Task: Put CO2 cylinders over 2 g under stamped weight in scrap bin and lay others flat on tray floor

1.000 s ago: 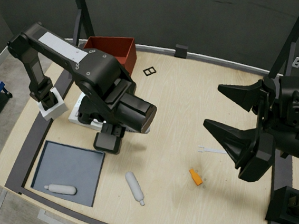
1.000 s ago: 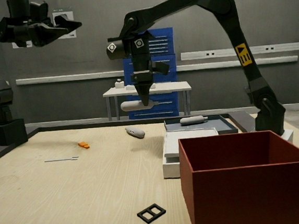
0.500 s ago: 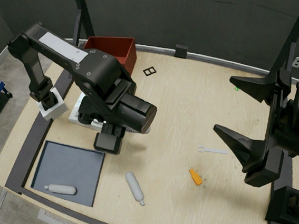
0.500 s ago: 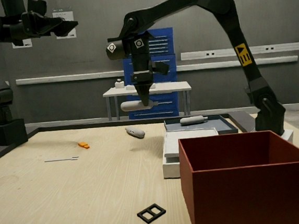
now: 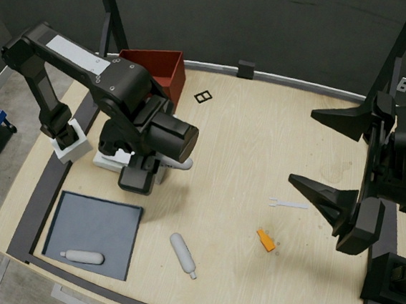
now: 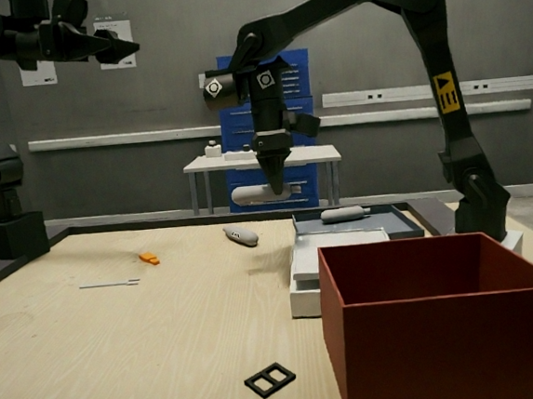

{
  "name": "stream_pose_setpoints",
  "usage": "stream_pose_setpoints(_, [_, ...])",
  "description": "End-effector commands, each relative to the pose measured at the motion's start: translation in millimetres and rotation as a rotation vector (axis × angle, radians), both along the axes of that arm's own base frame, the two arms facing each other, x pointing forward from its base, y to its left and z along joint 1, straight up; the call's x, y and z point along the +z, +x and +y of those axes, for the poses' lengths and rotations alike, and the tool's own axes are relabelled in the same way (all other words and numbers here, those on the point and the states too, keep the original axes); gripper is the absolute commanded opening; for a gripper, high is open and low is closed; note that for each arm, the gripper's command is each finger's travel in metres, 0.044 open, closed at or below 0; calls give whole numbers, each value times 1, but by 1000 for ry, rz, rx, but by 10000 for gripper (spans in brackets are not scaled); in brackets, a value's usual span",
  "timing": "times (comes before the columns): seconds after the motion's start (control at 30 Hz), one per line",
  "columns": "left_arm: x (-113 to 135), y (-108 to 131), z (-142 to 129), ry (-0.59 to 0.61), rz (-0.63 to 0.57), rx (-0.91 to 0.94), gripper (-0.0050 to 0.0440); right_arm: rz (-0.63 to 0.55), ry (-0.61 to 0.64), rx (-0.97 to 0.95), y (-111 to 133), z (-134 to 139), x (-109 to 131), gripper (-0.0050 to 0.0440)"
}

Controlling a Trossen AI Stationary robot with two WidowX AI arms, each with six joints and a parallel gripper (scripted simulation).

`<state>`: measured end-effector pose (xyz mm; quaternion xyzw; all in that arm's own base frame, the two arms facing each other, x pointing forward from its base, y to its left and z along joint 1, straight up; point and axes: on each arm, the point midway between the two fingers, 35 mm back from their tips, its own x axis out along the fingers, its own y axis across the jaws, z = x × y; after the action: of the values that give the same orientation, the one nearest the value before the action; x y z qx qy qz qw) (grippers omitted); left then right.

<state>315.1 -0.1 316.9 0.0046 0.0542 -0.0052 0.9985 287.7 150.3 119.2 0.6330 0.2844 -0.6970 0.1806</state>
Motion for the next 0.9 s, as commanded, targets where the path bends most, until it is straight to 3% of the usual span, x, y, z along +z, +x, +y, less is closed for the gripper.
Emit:
stream_pose_setpoints(0.0, [14, -1, 1, 9, 42, -5, 440, -46, 27, -2, -23, 4, 11, -50])
stream_pose_setpoints(0.03, [14, -1, 1, 9, 42, -5, 440, -46, 27, -2, -23, 4, 11, -50])
stream_pose_setpoints(0.33, [14, -20, 0, 15, 260, -24, 440, -41, 25, -1, -104, 4, -5, -50])
stream_pose_setpoints(0.53, [-11, -41, 0, 8, 448, -31, 440, -20, 38, -7, -138, 4, -12, -50])
stream_pose_setpoints(0.7, [-14, -41, -1, 8, 460, -30, 440, 2, 43, -2, -144, 3, -15, -50])
stream_pose_setpoints(0.87, [-16, -15, -6, 6, 453, -37, 440, 4, 46, -1, -145, 3, -16, -50])
